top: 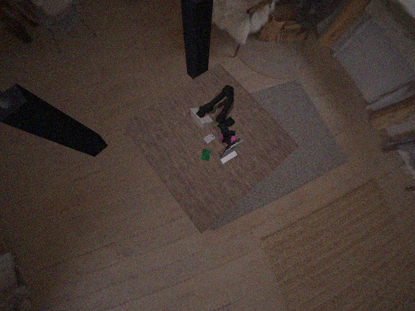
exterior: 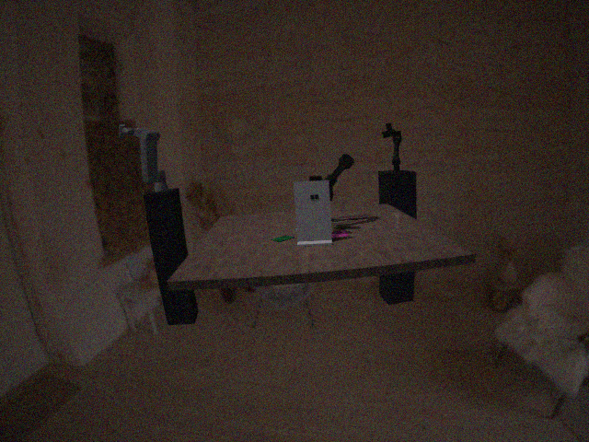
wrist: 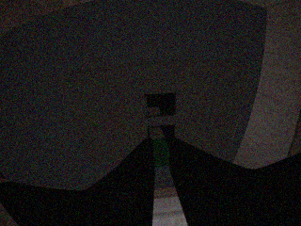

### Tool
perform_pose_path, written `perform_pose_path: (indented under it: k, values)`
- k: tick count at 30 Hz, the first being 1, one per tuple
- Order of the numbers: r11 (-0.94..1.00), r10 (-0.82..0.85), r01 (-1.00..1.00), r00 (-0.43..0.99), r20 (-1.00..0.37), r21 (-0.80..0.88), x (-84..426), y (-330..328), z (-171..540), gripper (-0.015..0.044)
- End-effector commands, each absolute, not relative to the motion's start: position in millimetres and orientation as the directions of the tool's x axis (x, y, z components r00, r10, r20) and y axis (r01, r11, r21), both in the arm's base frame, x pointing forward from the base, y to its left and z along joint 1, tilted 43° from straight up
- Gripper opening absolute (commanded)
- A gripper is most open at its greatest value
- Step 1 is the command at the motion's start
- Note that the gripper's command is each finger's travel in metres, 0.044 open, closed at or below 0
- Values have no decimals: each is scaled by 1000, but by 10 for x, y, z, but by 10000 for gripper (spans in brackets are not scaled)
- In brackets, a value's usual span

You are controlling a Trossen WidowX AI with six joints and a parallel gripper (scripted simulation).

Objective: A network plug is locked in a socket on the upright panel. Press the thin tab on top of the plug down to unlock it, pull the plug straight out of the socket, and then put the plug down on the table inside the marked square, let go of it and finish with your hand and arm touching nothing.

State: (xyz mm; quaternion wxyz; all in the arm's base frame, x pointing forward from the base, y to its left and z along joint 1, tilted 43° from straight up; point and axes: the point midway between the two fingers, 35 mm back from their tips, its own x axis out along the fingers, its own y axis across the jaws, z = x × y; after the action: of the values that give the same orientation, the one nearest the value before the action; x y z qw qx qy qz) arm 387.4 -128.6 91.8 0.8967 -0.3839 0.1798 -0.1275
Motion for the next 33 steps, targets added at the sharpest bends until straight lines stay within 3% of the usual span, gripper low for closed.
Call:
perform_pose_path:
  k: [1, 33]
  values:
    - [676, -367, 91, 902, -227, -731, 3818, -1270, 911, 0]
    - [677, -366, 90, 902, -229, -731, 3628, -1220, 930, 0]
